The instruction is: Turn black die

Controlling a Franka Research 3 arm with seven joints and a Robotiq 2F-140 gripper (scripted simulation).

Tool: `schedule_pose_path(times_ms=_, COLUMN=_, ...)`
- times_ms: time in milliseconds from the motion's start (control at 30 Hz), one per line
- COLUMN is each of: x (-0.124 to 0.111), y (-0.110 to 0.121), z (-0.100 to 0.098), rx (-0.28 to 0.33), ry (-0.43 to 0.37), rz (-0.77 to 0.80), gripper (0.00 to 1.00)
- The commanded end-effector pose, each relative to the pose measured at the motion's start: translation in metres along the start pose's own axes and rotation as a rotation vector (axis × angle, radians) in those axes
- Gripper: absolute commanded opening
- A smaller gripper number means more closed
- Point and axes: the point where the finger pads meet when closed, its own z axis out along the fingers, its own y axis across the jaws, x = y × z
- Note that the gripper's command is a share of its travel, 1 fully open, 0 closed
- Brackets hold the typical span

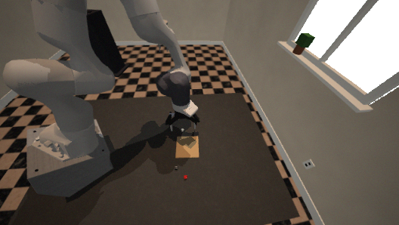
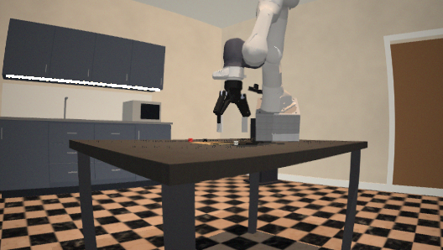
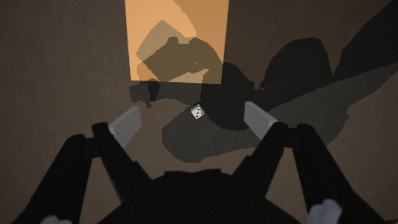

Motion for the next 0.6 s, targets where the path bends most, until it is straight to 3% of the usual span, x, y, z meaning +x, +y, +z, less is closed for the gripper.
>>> schedule_pose_path(times_ms=0, x=-0.001, y=-0.0015, z=-0.0004, rx=0.001, ry=-0.002, rz=0.007, gripper=1.0)
schedule_pose_path(times_ms=400, x=-0.001, y=-0.0015, z=-0.0007, rx=0.001, ry=-0.002, rz=0.007, gripper=1.0)
schedule_pose_path(times_ms=567, x=-0.001, y=-0.0015, z=-0.0097, rx=0.001, ry=-0.002, rz=0.007, gripper=1.0)
